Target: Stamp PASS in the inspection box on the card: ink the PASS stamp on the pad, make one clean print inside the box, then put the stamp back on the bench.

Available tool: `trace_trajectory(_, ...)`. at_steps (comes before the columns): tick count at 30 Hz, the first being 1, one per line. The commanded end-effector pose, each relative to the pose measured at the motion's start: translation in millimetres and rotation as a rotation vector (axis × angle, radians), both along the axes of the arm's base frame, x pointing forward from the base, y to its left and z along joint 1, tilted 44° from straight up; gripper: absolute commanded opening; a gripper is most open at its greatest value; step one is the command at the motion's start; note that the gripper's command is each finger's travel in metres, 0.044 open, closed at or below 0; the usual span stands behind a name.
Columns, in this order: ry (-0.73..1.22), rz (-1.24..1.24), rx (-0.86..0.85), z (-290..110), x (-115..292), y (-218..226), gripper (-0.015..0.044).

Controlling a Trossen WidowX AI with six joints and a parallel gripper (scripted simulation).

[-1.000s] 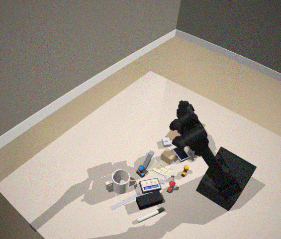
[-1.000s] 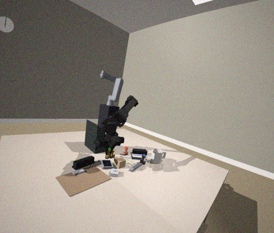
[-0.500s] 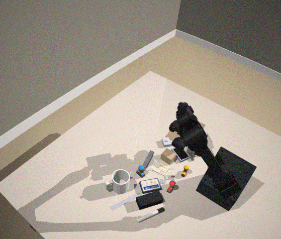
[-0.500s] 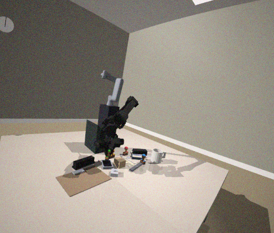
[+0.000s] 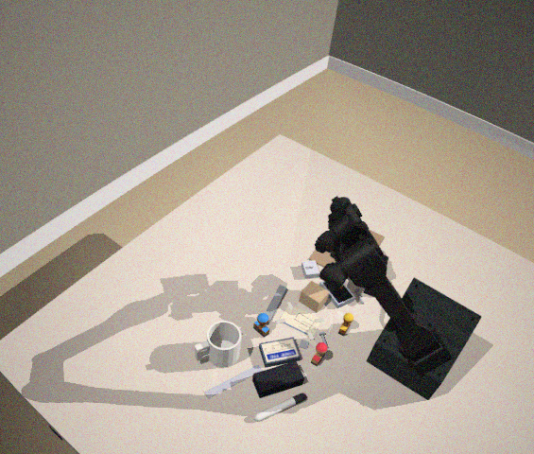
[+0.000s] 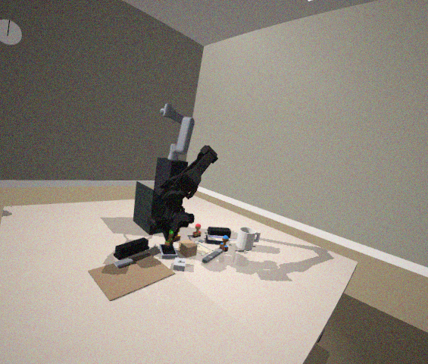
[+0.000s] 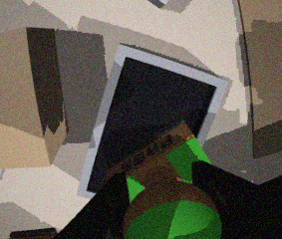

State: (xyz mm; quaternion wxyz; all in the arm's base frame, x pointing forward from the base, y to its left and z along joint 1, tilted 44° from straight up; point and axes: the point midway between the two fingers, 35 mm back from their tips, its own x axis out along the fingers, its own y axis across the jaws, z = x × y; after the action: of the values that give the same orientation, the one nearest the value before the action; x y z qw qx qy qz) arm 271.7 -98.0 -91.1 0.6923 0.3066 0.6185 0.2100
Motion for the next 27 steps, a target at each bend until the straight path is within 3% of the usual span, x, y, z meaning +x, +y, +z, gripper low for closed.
trace_trajectory(1, 0.006, -0.005, 0.008, -3, -1, 4, 0.0000)
trace_trajectory(27, 0.005, -0.005, 0.010, -13, 0, 14, 0.0000)
